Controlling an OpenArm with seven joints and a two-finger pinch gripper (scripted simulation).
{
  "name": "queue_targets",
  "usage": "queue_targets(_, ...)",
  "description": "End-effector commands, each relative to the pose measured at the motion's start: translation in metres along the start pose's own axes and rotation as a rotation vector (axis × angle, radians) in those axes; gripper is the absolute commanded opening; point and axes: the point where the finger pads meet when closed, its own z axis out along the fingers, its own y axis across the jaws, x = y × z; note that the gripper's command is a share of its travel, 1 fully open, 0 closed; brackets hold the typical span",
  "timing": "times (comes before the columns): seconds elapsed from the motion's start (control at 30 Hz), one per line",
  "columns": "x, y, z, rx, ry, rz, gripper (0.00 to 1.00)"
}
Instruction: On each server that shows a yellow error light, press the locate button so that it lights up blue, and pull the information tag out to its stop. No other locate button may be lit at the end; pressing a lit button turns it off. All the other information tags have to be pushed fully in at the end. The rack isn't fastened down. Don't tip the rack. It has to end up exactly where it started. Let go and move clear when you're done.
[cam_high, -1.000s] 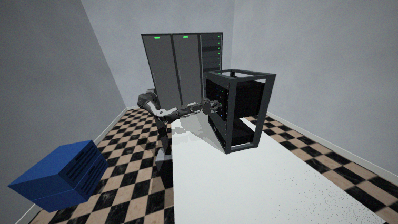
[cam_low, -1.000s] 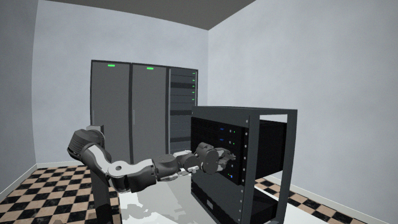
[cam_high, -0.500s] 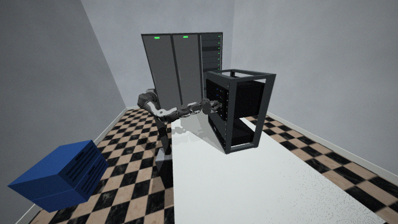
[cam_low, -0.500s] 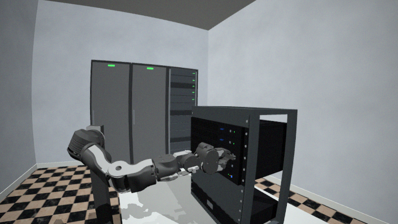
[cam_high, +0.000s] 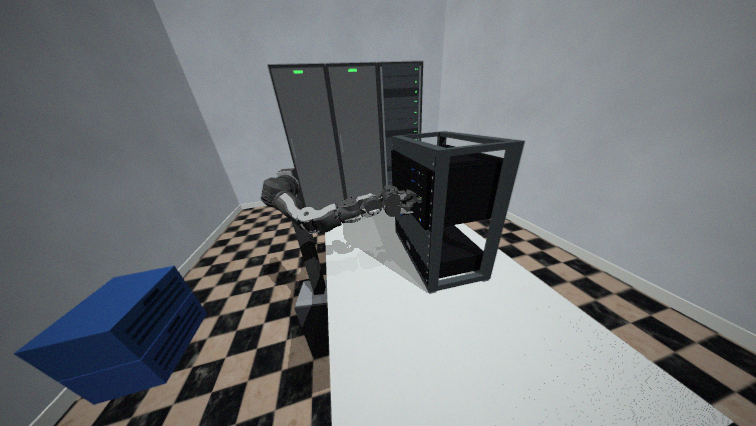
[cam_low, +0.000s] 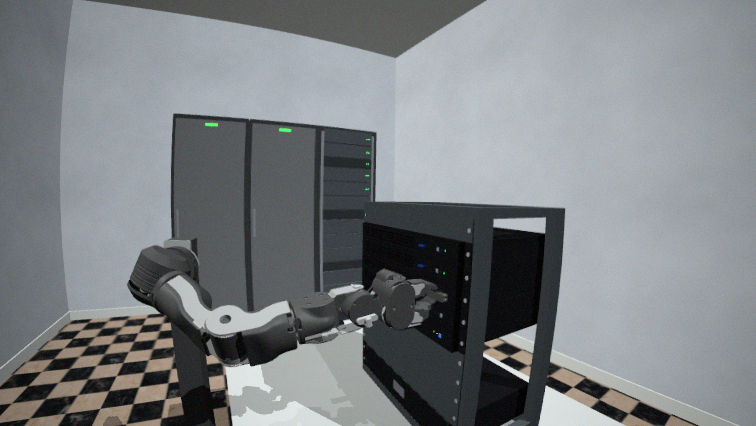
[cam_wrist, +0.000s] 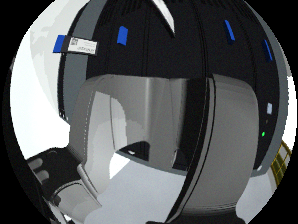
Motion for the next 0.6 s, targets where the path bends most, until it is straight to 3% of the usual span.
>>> queue_targets(0.0,0.0009,0.0021,0.0003,-0.004,0.000,0.000,0.00)
queue_targets(0.57,0.0006,0.0002,0.0014,-0.003,-0.001,0.000,0.00)
